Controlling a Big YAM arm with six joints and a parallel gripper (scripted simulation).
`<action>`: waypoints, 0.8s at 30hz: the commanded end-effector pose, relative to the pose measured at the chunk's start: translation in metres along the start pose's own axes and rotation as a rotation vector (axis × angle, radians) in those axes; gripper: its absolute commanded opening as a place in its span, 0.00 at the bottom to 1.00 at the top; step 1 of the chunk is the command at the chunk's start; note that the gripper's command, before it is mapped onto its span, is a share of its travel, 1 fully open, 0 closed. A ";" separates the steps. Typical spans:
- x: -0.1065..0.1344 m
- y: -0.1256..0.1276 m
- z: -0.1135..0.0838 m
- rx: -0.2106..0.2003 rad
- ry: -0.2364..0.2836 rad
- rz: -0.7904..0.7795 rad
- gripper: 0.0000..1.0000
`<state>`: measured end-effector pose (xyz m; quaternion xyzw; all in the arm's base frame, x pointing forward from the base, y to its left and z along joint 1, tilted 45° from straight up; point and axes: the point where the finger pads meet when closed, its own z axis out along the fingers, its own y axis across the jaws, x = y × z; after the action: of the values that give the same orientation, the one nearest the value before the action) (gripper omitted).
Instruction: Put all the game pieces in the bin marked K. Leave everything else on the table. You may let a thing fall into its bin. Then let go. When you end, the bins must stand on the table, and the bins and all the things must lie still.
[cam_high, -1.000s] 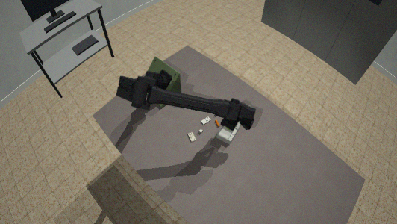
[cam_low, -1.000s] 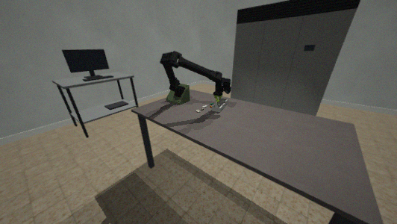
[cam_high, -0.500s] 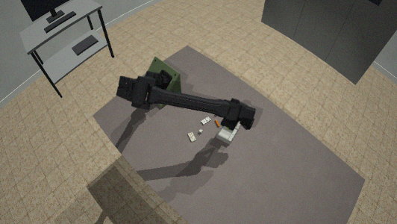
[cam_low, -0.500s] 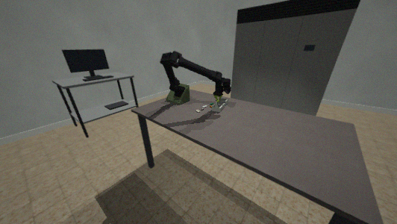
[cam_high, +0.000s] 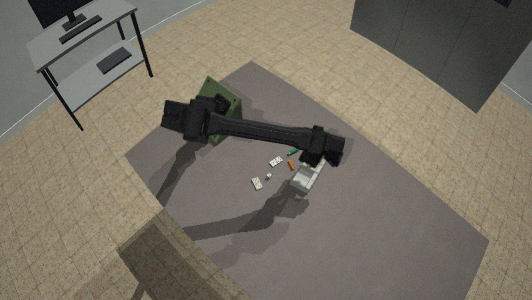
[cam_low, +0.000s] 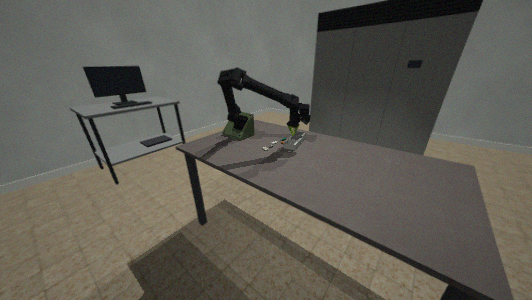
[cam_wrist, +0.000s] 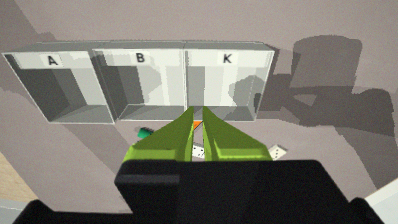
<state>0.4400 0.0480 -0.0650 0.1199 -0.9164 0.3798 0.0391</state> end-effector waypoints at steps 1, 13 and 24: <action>-0.024 0.026 -0.016 -0.002 -0.052 0.028 0.08; -0.023 0.051 -0.005 -0.003 -0.018 0.048 0.08; -0.010 0.055 0.016 0.004 -0.004 0.014 0.08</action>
<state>0.4314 0.0807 -0.1083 0.1135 -0.9161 0.3828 0.0364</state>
